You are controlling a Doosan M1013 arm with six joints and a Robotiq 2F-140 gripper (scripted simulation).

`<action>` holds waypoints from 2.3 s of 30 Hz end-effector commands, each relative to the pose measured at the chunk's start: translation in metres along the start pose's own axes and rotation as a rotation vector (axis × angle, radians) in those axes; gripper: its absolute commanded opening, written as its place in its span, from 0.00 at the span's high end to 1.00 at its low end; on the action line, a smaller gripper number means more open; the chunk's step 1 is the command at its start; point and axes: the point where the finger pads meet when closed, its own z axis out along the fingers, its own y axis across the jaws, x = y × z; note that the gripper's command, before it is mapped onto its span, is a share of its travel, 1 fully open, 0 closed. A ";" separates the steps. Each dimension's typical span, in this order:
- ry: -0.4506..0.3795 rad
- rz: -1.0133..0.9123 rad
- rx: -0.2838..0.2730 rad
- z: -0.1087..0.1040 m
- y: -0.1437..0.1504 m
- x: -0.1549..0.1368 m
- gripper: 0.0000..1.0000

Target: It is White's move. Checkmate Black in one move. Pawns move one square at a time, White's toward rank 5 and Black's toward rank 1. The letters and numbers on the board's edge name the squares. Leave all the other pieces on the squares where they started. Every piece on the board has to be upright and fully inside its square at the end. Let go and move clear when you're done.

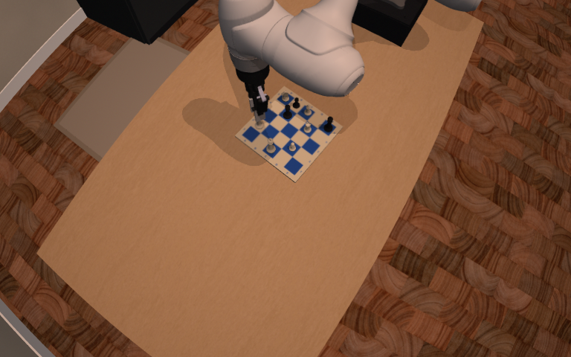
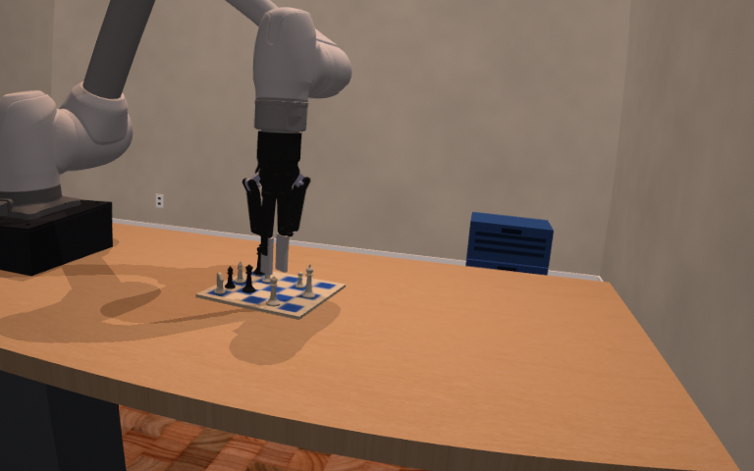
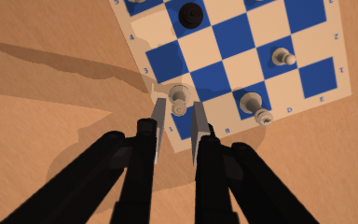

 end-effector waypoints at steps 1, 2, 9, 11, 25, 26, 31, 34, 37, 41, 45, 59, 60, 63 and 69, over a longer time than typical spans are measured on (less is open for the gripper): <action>0.000 0.000 0.000 0.000 0.000 0.000 0.75; 0.000 0.000 0.000 0.000 0.000 0.000 0.75; 0.000 0.000 0.000 0.000 0.000 0.000 0.75; 0.000 0.000 0.000 0.000 0.000 0.000 0.75; 0.000 0.000 0.000 0.001 0.000 0.000 0.75; 0.000 0.000 0.000 0.001 0.000 0.000 0.75; 0.000 0.000 0.000 0.008 0.000 0.000 0.75; 0.000 0.000 0.000 0.015 0.000 0.000 0.75; 0.000 0.000 0.000 0.020 0.000 0.000 0.75; 0.000 0.000 0.000 0.027 0.000 0.000 0.75; 0.000 0.000 0.000 0.035 0.000 0.000 0.75; 0.000 0.000 0.000 0.040 0.000 0.000 0.75; 0.000 0.000 0.000 0.040 0.000 0.000 0.75; 0.000 0.000 0.000 0.040 0.000 0.000 0.75; 0.000 0.000 0.000 0.040 0.000 0.000 0.75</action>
